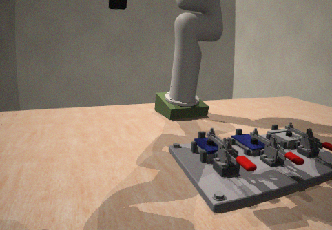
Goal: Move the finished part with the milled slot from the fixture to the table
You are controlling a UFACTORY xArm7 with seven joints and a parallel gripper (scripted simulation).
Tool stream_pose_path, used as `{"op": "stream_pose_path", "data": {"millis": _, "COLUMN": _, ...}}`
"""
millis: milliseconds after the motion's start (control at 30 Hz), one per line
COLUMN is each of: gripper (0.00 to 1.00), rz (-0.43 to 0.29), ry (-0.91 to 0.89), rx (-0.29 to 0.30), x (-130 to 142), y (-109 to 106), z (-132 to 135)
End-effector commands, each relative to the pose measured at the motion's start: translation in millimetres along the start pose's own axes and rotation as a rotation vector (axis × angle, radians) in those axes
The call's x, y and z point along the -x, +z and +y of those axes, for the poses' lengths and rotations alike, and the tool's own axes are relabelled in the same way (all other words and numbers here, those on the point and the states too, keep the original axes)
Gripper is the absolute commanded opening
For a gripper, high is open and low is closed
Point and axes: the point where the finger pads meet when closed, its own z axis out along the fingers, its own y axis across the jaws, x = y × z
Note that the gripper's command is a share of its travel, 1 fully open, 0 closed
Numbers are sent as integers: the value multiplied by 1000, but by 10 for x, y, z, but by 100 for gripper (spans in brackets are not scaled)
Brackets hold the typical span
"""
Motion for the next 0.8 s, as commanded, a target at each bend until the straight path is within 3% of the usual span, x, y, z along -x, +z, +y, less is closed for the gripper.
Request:
{"op": "stream_pose_path", "data": {"millis": 0, "gripper": 100, "rz": 2, "ry": 0, "rx": -3, "x": -6, "y": -16, "z": -8}}
{"op": "stream_pose_path", "data": {"millis": 100, "gripper": 100, "rz": 2, "ry": -8, "rx": -3, "x": 14, "y": -9, "z": -19}}
{"op": "stream_pose_path", "data": {"millis": 167, "gripper": 100, "rz": -4, "ry": -138, "rx": 0, "x": 360, "y": 100, "z": -199}}
{"op": "stream_pose_path", "data": {"millis": 267, "gripper": 100, "rz": -4, "ry": -148, "rx": 0, "x": 384, "y": 108, "z": -210}}
{"op": "stream_pose_path", "data": {"millis": 300, "gripper": 100, "rz": -8, "ry": -243, "rx": 2, "x": 644, "y": 183, "z": -316}}
{"op": "stream_pose_path", "data": {"millis": 767, "gripper": 100, "rz": -16, "ry": -725, "rx": 7, "x": 2001, "y": 518, "z": -561}}
